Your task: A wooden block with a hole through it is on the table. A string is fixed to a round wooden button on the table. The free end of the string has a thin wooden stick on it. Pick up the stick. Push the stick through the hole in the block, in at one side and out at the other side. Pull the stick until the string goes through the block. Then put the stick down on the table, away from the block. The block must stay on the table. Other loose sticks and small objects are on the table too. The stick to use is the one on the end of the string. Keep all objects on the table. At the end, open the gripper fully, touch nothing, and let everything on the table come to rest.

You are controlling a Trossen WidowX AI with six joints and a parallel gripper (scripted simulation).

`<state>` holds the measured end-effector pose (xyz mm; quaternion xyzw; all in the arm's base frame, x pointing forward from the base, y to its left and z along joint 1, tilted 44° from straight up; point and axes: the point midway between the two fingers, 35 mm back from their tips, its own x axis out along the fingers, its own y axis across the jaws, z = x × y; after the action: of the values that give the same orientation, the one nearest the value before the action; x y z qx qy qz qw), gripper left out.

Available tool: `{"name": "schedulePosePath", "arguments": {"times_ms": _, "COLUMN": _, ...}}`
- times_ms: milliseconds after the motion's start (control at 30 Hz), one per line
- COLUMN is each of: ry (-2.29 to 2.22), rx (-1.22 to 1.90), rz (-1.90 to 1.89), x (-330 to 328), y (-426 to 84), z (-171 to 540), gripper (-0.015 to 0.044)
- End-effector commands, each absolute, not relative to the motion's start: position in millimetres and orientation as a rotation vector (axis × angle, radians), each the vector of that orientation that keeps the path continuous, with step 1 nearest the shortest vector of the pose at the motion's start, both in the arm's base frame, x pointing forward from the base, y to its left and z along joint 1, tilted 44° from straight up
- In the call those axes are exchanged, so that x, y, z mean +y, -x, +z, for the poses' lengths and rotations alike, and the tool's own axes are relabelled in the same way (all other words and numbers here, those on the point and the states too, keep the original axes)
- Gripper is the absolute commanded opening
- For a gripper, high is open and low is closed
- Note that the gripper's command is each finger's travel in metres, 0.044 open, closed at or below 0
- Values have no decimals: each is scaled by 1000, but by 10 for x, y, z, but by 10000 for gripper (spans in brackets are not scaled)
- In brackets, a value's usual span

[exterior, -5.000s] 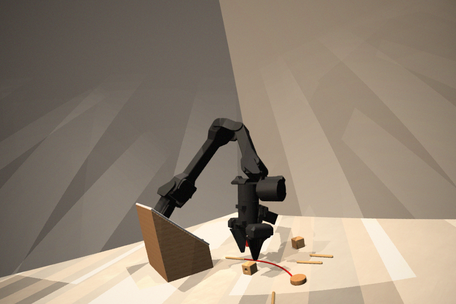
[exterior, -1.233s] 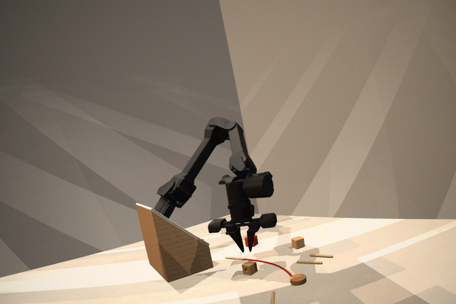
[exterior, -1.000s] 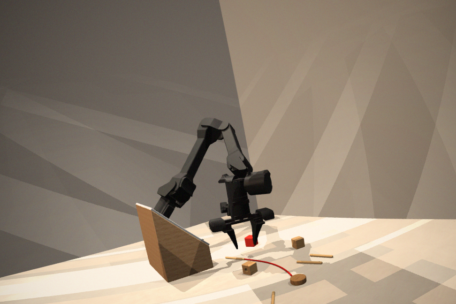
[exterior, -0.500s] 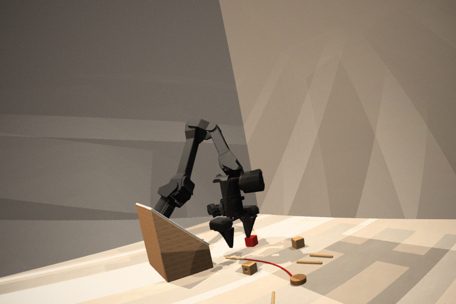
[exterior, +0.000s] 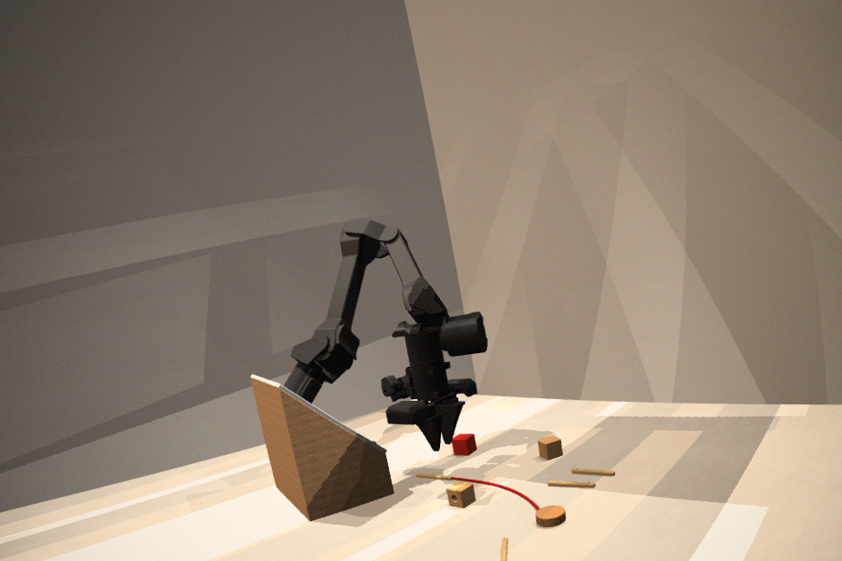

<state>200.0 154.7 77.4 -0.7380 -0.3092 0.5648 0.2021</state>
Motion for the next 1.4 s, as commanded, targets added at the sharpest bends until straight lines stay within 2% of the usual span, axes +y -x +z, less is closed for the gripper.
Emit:
{"name": "schedulePosePath", "arguments": {"times_ms": 0, "ry": 2071, "rx": -864, "rz": 1574, "x": 1542, "y": -2004, "z": 772, "gripper": 120}}
{"name": "schedulePosePath", "arguments": {"times_ms": 1367, "ry": 2069, "rx": -865, "rz": 1575, "x": 1902, "y": -2102, "z": 394, "gripper": 120}}
